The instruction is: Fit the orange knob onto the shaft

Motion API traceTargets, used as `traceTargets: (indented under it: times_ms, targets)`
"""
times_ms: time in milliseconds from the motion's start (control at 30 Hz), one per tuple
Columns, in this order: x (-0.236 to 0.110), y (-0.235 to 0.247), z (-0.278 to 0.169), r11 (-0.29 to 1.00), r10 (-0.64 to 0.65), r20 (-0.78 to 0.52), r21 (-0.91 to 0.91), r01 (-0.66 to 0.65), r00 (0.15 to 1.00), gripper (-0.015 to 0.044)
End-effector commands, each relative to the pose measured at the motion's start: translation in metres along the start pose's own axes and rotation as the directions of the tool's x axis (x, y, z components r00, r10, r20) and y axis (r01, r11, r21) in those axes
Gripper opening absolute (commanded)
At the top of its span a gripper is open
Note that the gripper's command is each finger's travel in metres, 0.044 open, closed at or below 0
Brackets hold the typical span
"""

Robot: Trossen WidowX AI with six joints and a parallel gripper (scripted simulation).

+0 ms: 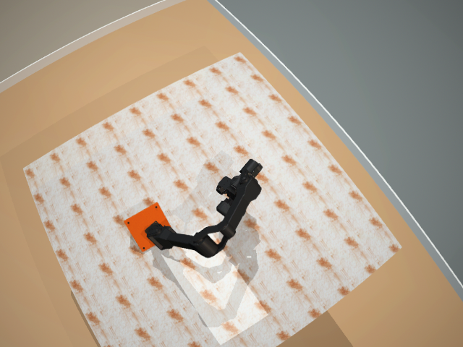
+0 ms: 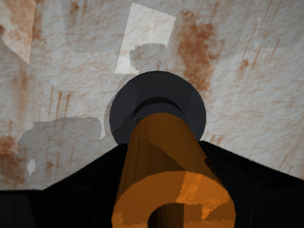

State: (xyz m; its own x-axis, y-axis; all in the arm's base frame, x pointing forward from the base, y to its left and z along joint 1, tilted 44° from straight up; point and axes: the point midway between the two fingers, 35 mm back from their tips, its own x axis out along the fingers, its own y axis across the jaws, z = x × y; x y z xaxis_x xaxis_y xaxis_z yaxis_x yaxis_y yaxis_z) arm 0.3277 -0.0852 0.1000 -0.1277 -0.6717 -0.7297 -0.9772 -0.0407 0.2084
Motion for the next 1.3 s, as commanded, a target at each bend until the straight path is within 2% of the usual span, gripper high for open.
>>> traceTargets:
  times_ms: [0,333,567,1267]
  targets:
    - [0.0002,-0.0016,-0.0009,1.000,-0.002,-0.001,0.000,0.002,1.000,0.0000]
    - [-0.0043,-0.0026,-0.0014,1.000,-0.002,-0.001,-0.009,0.002,1.000,0.0000]
    - [-0.0057,-0.0035,-0.0030,0.978,-0.002,-0.001,-0.208,0.002,1.000,0.0000]
    - [-0.0013,0.0012,0.0006,0.978,-0.002,-0.001,-0.208,0.001,1.000,0.0000]
